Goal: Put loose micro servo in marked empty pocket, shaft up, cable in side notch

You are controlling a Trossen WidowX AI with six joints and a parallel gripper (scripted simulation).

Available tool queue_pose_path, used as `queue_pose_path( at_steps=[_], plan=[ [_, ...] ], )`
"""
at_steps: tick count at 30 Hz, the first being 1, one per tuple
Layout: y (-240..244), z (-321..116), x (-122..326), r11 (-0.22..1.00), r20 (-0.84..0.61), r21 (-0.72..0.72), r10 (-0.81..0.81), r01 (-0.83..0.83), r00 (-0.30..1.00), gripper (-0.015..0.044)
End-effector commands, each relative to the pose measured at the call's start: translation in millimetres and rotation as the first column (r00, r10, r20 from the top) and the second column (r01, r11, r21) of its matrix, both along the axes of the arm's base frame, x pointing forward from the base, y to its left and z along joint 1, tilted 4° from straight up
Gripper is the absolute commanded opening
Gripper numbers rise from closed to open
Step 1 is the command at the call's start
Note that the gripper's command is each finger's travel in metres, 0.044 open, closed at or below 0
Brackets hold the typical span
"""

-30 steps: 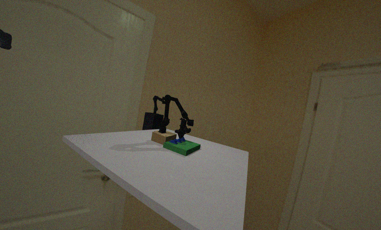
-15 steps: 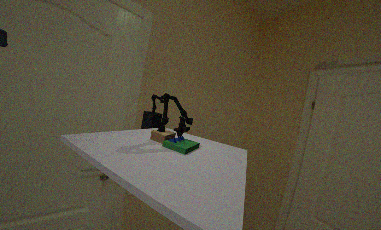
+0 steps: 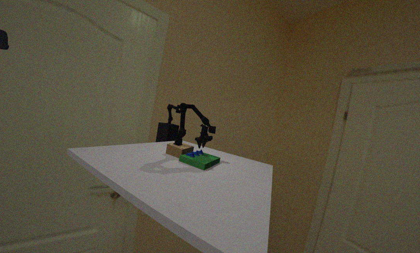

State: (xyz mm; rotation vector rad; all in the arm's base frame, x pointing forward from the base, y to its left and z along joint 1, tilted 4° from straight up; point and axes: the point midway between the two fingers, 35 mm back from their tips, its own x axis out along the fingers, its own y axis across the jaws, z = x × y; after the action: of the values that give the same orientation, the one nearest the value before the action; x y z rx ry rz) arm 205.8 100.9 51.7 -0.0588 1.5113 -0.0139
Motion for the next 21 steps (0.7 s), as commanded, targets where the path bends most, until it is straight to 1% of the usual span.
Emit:
queue_pose_path(
  at_steps=[1,2,8,12,17,21],
  plan=[
    [4,21,30,1.0,0.009,0.004,0.003,-0.003,1.0,0.0424],
    [5,27,39,1.0,0.01,0.004,0.004,-0.004,1.0,0.044],
    [2,58,83,1.0,0.012,0.002,0.0,0.0,1.0,0.044],
    [2,61,84,1.0,0.013,0.003,-0.001,0.001,1.0,0.044],
    [3,101,72,1.0,0.021,0.005,-0.008,0.008,1.0,0.044],
    [3,104,70,1.0,0.022,0.006,-0.009,0.009,1.0,0.044]
  ],
)
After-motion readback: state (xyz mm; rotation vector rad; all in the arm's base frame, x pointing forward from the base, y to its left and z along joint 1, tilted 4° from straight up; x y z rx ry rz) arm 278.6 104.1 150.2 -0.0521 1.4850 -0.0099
